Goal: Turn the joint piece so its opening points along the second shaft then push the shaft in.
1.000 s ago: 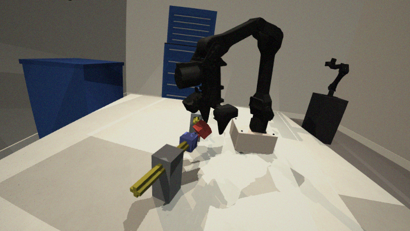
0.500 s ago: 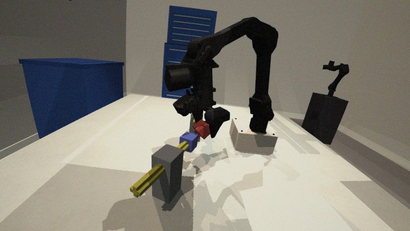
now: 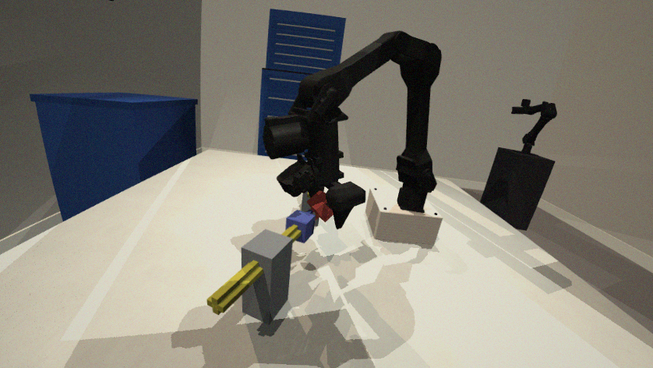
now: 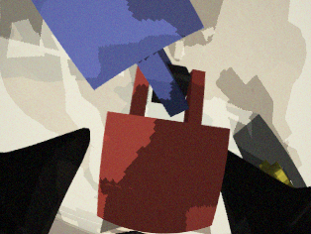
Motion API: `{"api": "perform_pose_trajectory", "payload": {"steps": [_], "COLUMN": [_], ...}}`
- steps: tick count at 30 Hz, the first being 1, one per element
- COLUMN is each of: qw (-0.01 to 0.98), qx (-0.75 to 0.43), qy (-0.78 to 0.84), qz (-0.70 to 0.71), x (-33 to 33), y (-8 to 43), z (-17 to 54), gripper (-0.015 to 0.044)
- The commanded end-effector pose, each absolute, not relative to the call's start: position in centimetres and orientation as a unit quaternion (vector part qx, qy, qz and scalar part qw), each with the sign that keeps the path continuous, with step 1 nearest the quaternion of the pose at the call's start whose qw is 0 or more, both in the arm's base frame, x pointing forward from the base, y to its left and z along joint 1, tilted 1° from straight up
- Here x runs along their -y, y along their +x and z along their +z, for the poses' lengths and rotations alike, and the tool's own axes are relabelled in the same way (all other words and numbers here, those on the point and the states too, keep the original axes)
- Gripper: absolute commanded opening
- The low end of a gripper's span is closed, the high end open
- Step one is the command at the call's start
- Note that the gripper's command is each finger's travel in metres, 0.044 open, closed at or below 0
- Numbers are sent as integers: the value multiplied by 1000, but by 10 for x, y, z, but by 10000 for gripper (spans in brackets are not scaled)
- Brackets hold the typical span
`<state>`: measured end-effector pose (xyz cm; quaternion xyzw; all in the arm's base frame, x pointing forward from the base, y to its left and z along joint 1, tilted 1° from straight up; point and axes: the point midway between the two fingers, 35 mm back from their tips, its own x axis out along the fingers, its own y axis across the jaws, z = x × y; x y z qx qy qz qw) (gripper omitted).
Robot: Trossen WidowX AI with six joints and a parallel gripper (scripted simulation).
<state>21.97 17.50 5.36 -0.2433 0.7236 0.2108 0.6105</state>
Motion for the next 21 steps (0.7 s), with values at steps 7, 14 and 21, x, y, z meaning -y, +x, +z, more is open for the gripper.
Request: {"api": "perform_pose_trajectory", "payload": {"steps": [7, 14, 21], "qw": [609, 609, 609], "qx": [-723, -723, -723], "qy": [-247, -247, -247], "qz": [212, 212, 212], "x": [-174, -174, -174], "y": [219, 219, 219], "z": [52, 52, 52], "gripper": [204, 182, 182]}}
